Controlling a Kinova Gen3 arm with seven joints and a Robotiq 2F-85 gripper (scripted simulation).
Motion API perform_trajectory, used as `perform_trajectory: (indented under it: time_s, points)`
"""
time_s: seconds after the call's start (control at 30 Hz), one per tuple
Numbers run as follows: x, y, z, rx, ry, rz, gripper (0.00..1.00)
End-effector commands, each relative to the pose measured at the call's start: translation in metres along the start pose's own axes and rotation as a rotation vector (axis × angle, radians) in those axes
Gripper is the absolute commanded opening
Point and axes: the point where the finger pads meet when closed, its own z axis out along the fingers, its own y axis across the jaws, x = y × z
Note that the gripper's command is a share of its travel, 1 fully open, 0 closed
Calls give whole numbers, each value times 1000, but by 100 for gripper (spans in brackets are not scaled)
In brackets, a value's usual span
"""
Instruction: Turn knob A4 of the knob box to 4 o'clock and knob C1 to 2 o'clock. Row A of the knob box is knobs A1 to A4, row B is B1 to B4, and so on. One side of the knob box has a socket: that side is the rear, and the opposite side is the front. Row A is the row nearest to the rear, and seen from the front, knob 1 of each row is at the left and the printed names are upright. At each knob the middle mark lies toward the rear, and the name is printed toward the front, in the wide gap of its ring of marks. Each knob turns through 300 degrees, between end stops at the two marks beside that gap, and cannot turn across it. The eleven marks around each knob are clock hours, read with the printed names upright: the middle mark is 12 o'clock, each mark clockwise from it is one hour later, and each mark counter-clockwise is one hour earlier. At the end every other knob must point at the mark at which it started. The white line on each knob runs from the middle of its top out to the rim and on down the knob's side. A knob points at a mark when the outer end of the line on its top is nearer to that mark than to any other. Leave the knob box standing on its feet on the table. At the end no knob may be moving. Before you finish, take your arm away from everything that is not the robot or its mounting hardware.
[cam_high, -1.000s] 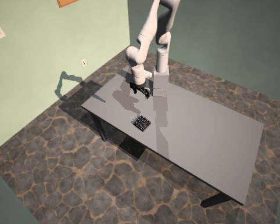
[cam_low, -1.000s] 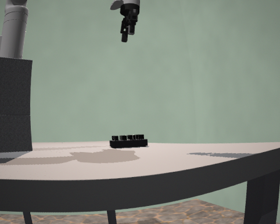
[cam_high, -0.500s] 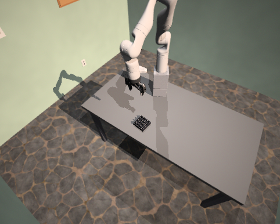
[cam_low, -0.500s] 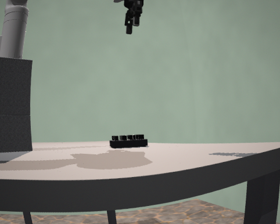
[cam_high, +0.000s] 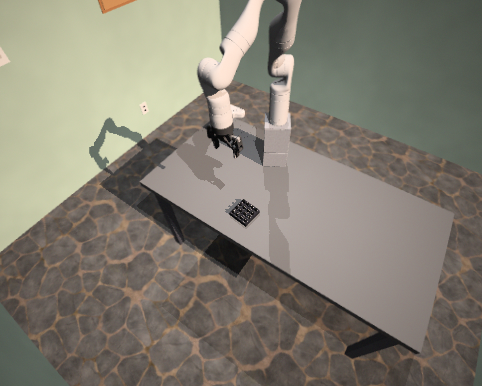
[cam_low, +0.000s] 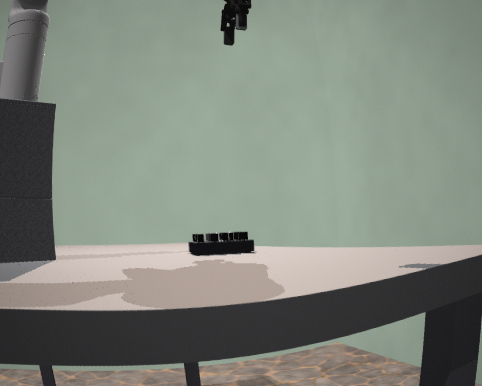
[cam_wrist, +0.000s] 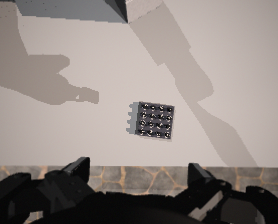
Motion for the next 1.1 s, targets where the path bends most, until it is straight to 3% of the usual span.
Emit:
perform_trajectory:
  time_s: [0.0, 0.13, 0.2, 0.4, 0.47, 0.93, 1.0, 1.07]
  points:
    - [-2, -4, -6, -5, -11, 9, 100]
    - [-2, -4, -6, -5, -11, 9, 100]
    - [-4, -22, -18, -1, -24, 16, 100]
    - [-4, -22, -18, -1, -24, 16, 100]
    - [-4, -39, -31, 4, -36, 23, 100]
    - [-5, -53, -37, 17, -44, 12, 100]
    - [-8, -58, -28, 42, -44, -45, 100]
    - [-8, -58, -28, 42, -44, -45, 100]
